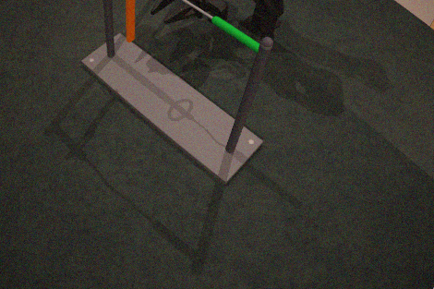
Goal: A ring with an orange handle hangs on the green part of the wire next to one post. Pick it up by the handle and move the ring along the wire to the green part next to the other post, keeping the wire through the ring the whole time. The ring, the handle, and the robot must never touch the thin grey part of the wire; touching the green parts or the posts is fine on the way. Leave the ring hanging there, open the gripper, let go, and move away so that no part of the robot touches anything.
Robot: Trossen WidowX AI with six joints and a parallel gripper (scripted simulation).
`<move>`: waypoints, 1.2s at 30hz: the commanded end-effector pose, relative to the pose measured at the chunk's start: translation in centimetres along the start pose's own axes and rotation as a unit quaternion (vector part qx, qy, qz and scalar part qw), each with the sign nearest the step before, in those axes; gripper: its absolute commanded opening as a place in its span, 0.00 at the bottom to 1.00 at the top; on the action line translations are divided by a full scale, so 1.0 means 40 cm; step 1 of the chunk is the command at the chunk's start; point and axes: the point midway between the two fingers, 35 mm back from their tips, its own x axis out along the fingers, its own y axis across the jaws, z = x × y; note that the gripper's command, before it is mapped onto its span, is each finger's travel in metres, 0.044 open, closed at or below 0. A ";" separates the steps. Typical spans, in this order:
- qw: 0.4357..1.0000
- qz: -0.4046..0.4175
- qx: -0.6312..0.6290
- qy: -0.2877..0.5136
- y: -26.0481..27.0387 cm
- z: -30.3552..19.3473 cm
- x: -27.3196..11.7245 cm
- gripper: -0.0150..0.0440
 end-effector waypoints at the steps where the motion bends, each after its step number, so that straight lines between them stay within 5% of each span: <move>1: 1.000 0.002 0.012 -0.008 0.000 0.040 0.035 0.53; 36: 1.000 0.003 0.020 -0.022 -0.001 0.092 0.152 0.53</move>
